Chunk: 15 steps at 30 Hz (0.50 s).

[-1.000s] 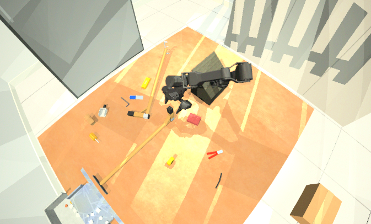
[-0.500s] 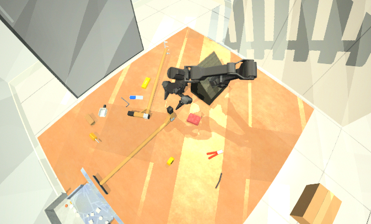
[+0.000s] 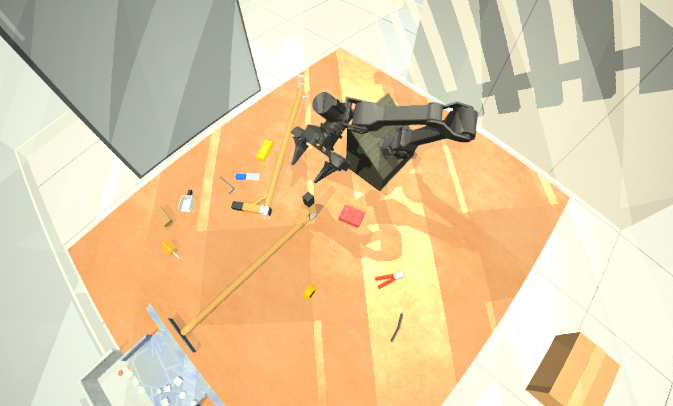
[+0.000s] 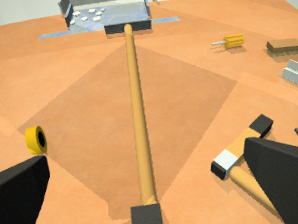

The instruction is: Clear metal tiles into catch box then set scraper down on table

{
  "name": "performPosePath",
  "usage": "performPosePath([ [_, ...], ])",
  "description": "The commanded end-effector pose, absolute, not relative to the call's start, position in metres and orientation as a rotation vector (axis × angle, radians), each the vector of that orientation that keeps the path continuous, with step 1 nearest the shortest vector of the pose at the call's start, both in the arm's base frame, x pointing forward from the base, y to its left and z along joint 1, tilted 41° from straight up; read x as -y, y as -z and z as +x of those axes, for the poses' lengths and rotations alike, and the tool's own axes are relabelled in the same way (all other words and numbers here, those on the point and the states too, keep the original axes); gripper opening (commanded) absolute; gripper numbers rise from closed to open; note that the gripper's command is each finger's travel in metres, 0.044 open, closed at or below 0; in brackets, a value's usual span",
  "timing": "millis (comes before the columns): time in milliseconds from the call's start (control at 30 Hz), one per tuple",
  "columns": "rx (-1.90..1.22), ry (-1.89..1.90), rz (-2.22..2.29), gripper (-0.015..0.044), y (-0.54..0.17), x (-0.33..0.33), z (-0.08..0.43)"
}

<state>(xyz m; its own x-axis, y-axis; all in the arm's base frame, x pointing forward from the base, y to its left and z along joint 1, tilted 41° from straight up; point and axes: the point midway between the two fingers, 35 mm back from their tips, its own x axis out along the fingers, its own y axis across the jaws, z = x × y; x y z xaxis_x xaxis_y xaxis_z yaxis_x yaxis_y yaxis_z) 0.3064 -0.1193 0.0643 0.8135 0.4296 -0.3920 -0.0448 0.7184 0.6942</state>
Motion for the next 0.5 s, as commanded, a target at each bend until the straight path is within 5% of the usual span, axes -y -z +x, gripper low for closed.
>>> performPosePath([
  [0, -0.501, -0.263, 0.726, 0.0440, -0.085, 0.134, 0.305],
  [467, -0.306, -0.215, 0.719, 0.0440, -0.144, 0.179, 0.282],
])
